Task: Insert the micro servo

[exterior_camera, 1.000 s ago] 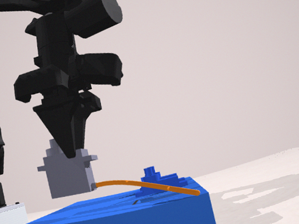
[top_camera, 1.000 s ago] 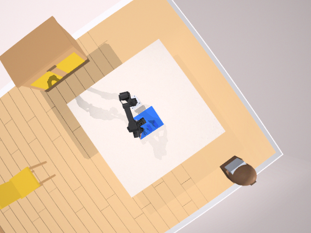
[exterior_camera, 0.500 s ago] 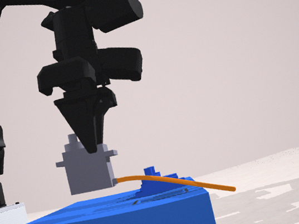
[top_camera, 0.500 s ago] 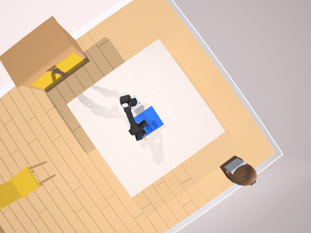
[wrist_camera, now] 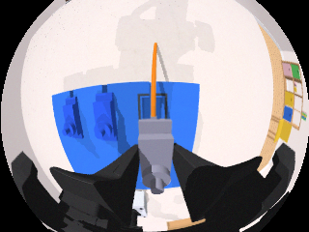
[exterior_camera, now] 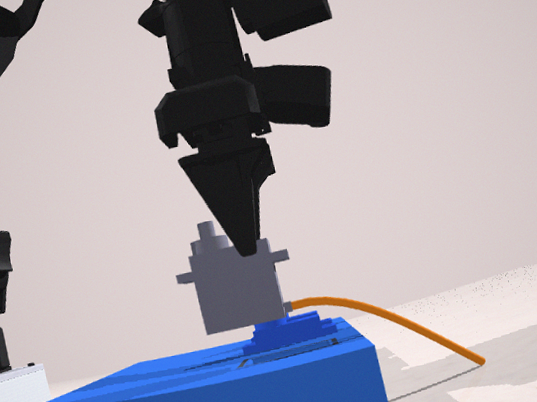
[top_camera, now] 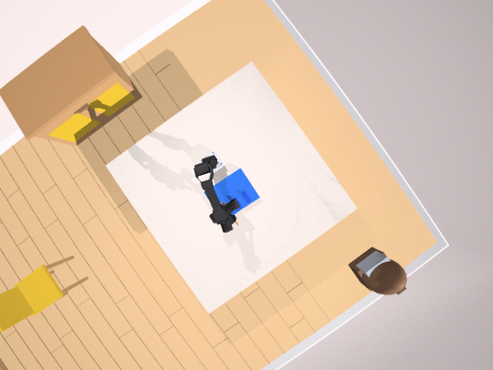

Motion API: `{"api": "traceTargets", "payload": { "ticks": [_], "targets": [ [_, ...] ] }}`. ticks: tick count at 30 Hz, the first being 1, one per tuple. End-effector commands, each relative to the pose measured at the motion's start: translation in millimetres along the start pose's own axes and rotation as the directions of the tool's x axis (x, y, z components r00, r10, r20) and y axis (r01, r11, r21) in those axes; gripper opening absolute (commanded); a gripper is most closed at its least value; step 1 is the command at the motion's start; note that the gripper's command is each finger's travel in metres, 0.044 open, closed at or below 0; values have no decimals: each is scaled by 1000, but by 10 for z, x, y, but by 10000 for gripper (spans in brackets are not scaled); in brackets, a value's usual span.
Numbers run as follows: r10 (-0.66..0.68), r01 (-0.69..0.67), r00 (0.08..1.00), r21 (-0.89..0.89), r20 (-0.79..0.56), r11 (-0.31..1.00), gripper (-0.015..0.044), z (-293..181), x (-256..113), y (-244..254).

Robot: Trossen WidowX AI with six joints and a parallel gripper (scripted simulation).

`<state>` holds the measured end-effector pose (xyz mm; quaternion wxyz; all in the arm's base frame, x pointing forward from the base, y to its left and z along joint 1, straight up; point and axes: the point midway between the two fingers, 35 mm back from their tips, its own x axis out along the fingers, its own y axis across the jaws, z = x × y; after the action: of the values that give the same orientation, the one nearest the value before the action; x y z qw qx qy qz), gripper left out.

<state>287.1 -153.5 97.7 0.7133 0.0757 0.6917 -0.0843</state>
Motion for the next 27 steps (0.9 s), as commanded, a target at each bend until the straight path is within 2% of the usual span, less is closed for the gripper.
{"api": "traceTargets", "payload": {
  "ticks": [1, 27],
  "targets": [
    [-2, 2, 1000, 1, 10, 1000, 0, 179, -27, 1],
    [-2, 2, 1000, 1, 10, 1000, 0, 229, 173, 0]
  ]
}}
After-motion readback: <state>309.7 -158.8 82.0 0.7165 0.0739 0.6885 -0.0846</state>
